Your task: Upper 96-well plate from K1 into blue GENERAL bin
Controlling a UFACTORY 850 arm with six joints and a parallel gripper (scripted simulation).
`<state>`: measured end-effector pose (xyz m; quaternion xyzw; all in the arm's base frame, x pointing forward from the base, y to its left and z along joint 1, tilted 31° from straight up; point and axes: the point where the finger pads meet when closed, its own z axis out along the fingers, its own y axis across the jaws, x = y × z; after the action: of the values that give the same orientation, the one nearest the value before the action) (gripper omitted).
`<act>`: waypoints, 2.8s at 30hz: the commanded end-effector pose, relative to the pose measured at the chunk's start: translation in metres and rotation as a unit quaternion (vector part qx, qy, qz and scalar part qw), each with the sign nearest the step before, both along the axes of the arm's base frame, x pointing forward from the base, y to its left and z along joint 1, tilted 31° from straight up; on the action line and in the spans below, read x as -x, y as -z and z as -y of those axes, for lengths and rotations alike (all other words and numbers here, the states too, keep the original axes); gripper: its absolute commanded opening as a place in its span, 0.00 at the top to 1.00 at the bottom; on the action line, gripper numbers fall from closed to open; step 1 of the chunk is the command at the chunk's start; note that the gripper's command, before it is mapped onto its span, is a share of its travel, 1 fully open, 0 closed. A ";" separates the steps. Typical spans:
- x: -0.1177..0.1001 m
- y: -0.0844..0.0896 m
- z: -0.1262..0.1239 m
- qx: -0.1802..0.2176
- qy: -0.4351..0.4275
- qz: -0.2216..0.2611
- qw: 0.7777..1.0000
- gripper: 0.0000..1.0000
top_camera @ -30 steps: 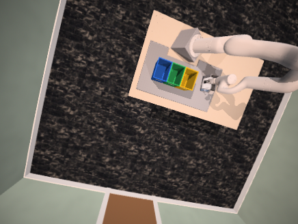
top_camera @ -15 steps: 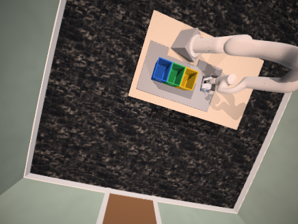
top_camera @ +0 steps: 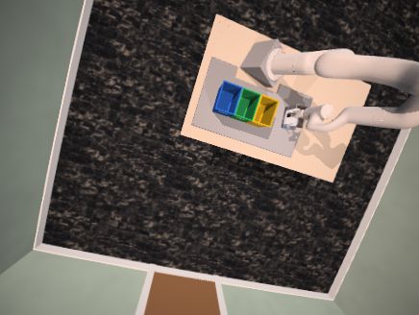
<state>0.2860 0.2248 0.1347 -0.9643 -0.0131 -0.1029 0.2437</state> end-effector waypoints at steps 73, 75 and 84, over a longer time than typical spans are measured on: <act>0.016 -0.073 0.040 0.000 0.000 0.000 1.000 1.00; 0.016 -0.075 0.041 0.000 0.000 0.000 1.000 1.00; 0.018 -0.086 0.047 0.000 0.000 0.000 1.000 1.00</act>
<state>0.2684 0.1809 0.2142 -0.9638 -0.0130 -0.1046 0.2447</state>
